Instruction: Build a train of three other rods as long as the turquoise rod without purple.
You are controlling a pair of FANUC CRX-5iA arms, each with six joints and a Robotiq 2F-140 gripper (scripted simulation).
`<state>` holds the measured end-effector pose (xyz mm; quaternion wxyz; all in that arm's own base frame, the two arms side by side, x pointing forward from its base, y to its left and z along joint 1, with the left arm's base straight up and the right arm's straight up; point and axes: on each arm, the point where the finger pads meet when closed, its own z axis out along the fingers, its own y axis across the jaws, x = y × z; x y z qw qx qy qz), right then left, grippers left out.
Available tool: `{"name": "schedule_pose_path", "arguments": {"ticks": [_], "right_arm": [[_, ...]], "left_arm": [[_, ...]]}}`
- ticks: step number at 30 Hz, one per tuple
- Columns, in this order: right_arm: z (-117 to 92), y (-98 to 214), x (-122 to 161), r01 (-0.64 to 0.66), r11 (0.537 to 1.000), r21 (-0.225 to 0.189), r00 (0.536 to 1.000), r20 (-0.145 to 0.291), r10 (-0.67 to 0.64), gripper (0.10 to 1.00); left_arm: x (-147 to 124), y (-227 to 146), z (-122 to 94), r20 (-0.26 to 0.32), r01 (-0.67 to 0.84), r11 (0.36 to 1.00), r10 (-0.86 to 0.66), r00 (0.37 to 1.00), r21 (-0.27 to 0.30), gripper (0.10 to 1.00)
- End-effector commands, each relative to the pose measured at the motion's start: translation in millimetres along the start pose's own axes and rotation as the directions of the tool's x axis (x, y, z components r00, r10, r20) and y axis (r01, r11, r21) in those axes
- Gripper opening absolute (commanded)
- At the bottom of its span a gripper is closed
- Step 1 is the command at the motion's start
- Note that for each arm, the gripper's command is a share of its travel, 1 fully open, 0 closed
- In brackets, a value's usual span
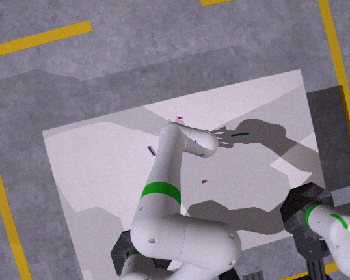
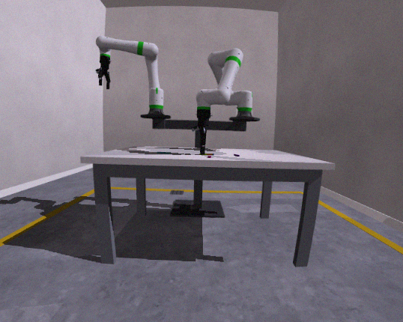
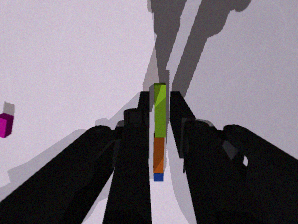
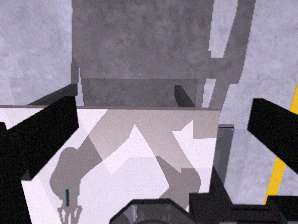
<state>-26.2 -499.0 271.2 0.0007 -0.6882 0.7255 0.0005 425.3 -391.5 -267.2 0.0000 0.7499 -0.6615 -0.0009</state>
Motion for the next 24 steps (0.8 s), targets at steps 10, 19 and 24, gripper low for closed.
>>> {"name": "schedule_pose_path", "arguments": {"ticks": [10,19,24], "right_arm": [[-0.8,0.1,0.3,0.0,1.0,0.0,1.0,-0.002,0.0,1.0],[-0.8,0.1,0.3,0.0,1.0,0.0,1.0,-0.002,0.0,1.0],[-0.8,0.1,0.3,0.0,1.0,0.0,1.0,-0.002,0.0,1.0]], "left_arm": [[0.7,-0.6,-0.8,-0.001,0.0,1.0,0.0,1.0,0.001,0.231],[0.7,-0.6,-8.3,-0.001,0.0,1.0,0.0,1.0,0.001,0.231],[0.6,-0.6,-28.3,-0.001,0.0,1.0,0.0,1.0,0.001,0.231]]}}
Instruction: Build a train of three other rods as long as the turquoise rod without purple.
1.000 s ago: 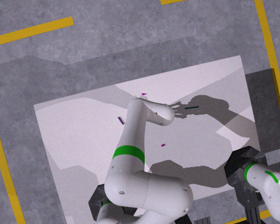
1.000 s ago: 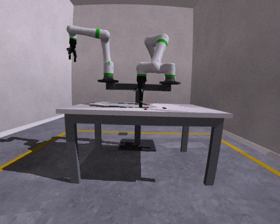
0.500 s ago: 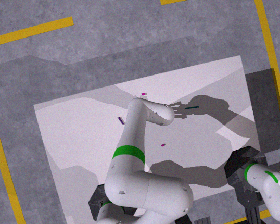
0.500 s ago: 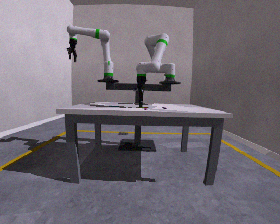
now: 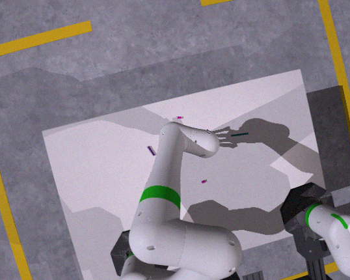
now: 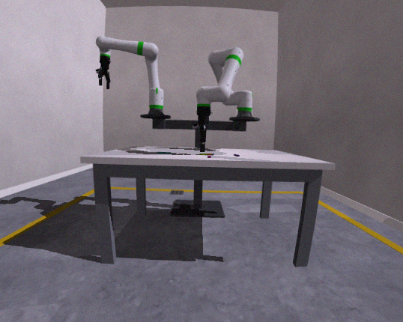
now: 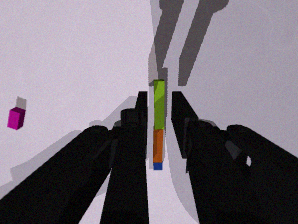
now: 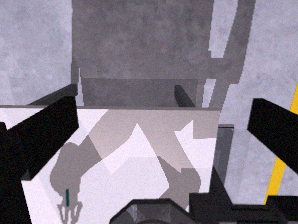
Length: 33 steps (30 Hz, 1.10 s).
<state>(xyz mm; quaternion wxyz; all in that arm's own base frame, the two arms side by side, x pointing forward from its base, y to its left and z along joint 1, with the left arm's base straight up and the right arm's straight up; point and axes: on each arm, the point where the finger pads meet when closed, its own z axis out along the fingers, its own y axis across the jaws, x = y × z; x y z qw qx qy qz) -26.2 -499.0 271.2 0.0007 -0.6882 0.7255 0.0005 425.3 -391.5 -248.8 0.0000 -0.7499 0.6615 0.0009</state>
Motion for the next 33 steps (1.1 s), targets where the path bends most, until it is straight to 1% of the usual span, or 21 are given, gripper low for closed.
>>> {"name": "schedule_pose_path", "arguments": {"ticks": [1,2,4,10,14,17,22,23,33], "right_arm": [[-0.8,0.1,0.3,0.0,1.0,0.0,1.0,-0.002,0.0,1.0],[-0.8,0.1,0.3,0.0,1.0,0.0,1.0,-0.002,0.0,1.0],[-0.8,0.1,0.3,0.0,1.0,0.0,1.0,-0.002,0.0,1.0],[-0.8,0.1,0.3,0.0,1.0,0.0,1.0,-0.002,0.0,1.0],[-0.8,0.1,0.3,0.0,1.0,0.0,1.0,-0.002,0.0,1.0],[-0.8,0.1,0.3,0.0,1.0,0.0,1.0,-0.002,0.0,1.0],[-0.8,0.1,0.3,0.0,1.0,0.0,1.0,-0.002,0.0,1.0],[-0.8,0.1,0.3,0.0,1.0,0.0,1.0,-0.002,0.0,1.0],[-0.8,0.1,0.3,0.0,1.0,0.0,1.0,-0.002,0.0,1.0]], "left_arm": [[0.7,-0.6,-15.2,-0.001,0.0,1.0,0.0,1.0,0.001,0.231],[0.6,-0.6,-20.6,-0.001,0.0,1.0,0.0,1.0,0.001,0.231],[0.6,-0.6,-20.6,-0.001,0.0,1.0,0.0,1.0,0.001,0.231],[0.6,-0.6,-52.7,-0.001,0.0,1.0,0.0,1.0,0.001,0.231],[0.6,-0.5,-66.9,-0.001,0.0,1.0,0.0,1.0,0.001,0.231],[0.6,-0.5,-71.7,-0.001,0.0,1.0,0.0,1.0,0.001,0.231],[0.6,-0.5,-72.5,-0.001,0.0,1.0,0.0,1.0,0.001,0.231],[0.6,-0.5,-72.5,-0.001,0.0,1.0,0.0,1.0,0.001,1.0],[0.6,-0.5,-72.5,-0.001,0.0,1.0,0.0,1.0,0.001,1.0]]}}
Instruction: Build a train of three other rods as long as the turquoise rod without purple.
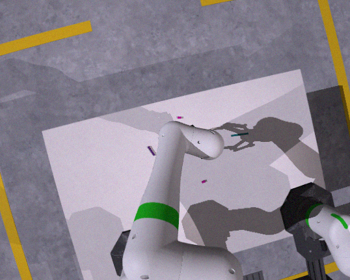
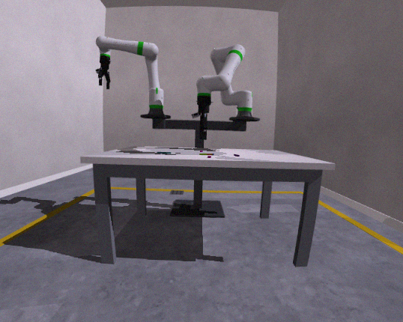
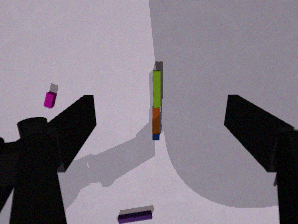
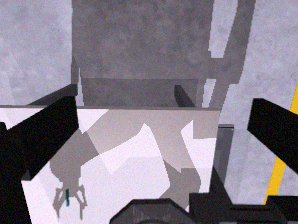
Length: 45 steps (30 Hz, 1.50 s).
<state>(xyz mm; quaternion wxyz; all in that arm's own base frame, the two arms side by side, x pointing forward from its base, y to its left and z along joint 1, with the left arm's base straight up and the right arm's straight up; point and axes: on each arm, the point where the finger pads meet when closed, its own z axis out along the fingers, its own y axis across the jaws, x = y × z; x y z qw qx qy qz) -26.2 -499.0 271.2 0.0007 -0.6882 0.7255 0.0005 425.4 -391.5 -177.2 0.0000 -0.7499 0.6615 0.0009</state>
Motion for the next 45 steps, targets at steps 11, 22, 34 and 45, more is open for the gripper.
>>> {"name": "schedule_pose_path", "arguments": {"ticks": [11,22,34,45], "right_arm": [[-0.8,0.1,0.3,0.0,1.0,0.0,1.0,-0.002,0.0,1.0],[-0.8,0.1,0.3,0.0,1.0,0.0,1.0,-0.002,0.0,1.0],[-0.8,0.1,0.3,0.0,1.0,0.0,1.0,-0.002,0.0,1.0],[-0.8,0.1,0.3,0.0,1.0,0.0,1.0,-0.002,0.0,1.0]], "left_arm": [[0.7,-0.6,-1.1,-0.001,0.0,1.0,0.0,1.0,0.001,1.0],[0.6,-0.6,-18.7,-0.001,0.0,1.0,0.0,1.0,0.001,1.0],[0.6,-0.5,-65.9,-0.001,0.0,1.0,0.0,1.0,0.001,1.0],[0.6,-0.5,-72.5,-0.001,0.0,1.0,0.0,1.0,0.001,1.0]]}}
